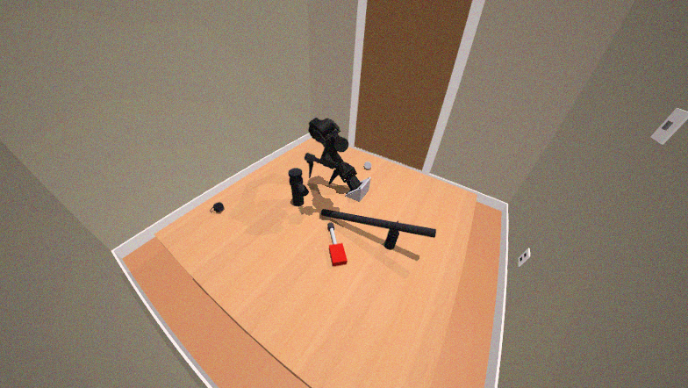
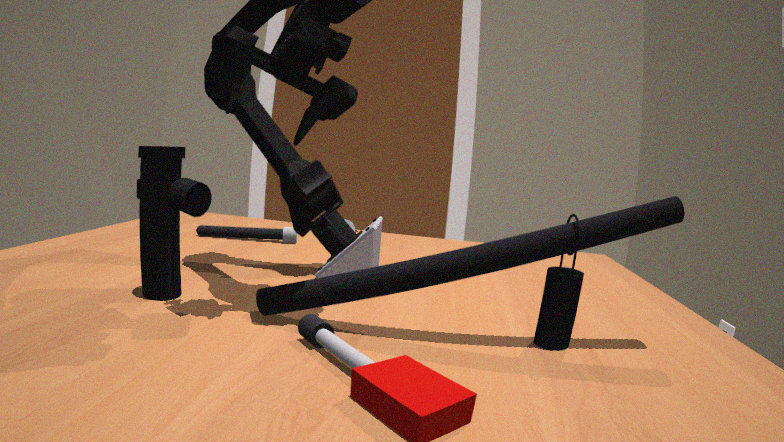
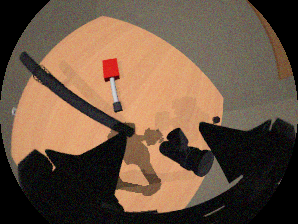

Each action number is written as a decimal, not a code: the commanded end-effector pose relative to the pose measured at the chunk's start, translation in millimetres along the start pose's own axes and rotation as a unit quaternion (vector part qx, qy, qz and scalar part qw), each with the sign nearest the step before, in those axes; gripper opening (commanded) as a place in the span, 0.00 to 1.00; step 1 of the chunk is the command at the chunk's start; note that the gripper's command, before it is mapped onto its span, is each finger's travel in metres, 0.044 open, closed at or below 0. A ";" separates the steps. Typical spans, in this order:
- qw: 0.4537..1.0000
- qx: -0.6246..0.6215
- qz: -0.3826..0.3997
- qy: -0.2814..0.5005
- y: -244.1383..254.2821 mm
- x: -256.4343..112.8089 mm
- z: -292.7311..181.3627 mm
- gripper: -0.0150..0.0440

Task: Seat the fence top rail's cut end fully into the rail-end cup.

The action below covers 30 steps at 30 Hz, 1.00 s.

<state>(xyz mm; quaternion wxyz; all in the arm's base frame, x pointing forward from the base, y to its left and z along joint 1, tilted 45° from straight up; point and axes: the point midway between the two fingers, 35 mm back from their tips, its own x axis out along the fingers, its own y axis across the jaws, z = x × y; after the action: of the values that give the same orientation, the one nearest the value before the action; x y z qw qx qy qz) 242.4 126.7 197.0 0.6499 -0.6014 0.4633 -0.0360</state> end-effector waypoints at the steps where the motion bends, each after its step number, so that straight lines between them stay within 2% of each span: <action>1: 0.979 -0.196 -0.033 0.043 -43.2 16.4 -39.3 1.00; 13: 0.974 -0.219 -0.036 0.049 -48.1 17.9 -44.5 1.00; 19: 0.965 -0.248 -0.027 0.084 -36.1 47.7 -55.2 1.00; 30: 0.964 -0.250 -0.023 0.084 -34.7 58.4 -56.2 1.00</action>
<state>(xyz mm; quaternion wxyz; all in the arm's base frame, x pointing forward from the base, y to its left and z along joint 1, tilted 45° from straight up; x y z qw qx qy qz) 255.2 43.6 203.5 0.4396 -0.7492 0.4951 0.0149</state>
